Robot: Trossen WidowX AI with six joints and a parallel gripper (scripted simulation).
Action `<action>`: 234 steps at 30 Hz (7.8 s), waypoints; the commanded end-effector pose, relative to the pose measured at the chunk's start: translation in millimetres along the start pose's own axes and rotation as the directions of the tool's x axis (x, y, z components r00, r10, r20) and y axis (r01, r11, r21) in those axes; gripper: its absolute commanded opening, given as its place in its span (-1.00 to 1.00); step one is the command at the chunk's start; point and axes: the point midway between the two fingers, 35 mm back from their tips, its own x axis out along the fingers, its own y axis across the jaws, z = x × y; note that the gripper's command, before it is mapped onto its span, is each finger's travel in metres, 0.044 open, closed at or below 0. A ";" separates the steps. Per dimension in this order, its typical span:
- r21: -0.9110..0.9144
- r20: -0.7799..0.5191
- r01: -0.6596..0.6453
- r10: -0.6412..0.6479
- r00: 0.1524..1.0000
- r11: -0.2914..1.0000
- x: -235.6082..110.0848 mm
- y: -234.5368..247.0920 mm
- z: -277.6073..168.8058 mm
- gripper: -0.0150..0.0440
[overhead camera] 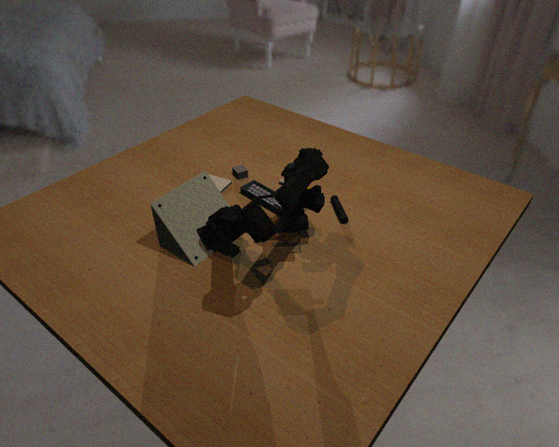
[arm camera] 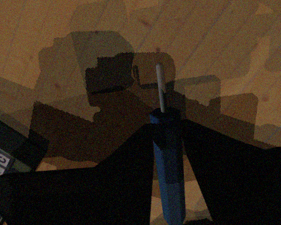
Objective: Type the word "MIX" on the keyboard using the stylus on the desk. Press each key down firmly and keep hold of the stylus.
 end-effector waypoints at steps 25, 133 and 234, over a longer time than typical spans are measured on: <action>-0.694 -0.003 -0.003 0.001 1.000 0.720 -8.2 7.2 -11.5 -0.49; -0.707 -0.008 0.004 0.013 1.000 -0.707 -8.1 20.0 -35.9 0.02; -0.705 -0.350 -0.002 0.345 0.871 -0.709 35.4 -4.6 -12.6 0.02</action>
